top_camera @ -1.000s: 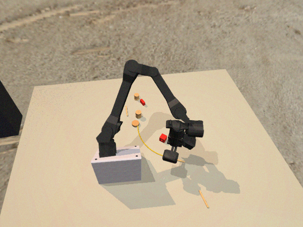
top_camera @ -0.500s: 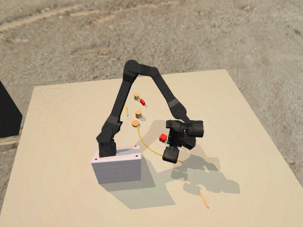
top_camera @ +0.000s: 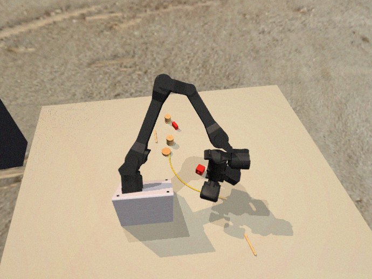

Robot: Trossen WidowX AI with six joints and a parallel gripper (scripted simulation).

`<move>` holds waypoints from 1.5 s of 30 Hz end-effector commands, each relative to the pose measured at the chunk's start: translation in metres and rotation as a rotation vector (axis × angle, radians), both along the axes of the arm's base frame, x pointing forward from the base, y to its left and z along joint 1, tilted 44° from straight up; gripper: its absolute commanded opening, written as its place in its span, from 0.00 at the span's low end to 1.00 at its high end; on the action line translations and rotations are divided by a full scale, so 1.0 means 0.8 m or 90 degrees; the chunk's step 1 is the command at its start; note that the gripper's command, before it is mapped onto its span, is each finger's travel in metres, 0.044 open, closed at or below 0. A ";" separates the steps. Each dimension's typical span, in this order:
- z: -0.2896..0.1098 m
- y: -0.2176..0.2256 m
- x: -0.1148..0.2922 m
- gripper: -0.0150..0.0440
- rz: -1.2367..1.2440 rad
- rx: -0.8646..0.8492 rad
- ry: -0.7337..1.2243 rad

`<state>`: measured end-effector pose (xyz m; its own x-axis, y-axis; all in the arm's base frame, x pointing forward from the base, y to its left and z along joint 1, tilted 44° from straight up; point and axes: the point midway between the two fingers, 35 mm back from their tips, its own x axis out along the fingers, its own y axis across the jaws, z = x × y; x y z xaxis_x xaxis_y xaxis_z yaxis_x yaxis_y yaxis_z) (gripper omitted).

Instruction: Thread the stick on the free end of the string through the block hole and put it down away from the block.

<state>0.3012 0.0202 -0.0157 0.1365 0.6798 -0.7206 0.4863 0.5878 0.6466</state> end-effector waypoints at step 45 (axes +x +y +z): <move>-0.044 0.044 0.006 0.25 0.001 0.003 0.003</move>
<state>0.3056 0.0557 -0.0513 0.1327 0.6833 -0.7180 0.4882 0.5853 0.6473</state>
